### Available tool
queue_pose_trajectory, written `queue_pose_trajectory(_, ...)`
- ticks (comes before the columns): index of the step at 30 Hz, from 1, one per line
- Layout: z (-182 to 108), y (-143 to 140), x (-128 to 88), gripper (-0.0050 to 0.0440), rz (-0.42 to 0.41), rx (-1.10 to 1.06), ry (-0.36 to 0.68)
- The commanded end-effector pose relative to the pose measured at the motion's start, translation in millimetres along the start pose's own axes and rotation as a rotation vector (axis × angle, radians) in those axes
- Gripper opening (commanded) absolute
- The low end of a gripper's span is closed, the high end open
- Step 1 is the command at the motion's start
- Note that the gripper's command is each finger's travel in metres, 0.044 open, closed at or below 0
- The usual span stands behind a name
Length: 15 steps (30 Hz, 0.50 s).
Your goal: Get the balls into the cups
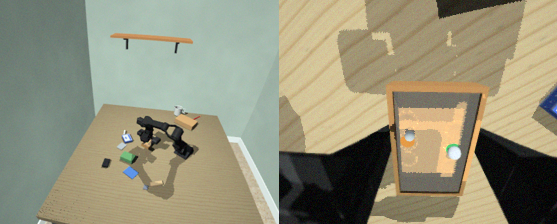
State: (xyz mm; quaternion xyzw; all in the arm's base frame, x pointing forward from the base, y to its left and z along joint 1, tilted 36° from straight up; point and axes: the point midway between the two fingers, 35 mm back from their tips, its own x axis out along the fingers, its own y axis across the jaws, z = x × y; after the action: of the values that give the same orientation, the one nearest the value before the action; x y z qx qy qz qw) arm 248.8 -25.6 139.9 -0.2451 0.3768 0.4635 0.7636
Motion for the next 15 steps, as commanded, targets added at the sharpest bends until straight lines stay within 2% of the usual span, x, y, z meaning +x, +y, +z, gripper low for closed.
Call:
queue_pose_trajectory(1,0.8,-1.8,-1.3,0.0,0.002,-0.001,-0.004)
queue_pose_trajectory(15,1.4,-1.0,-1.0,0.0,-0.029,-0.001,0.019)
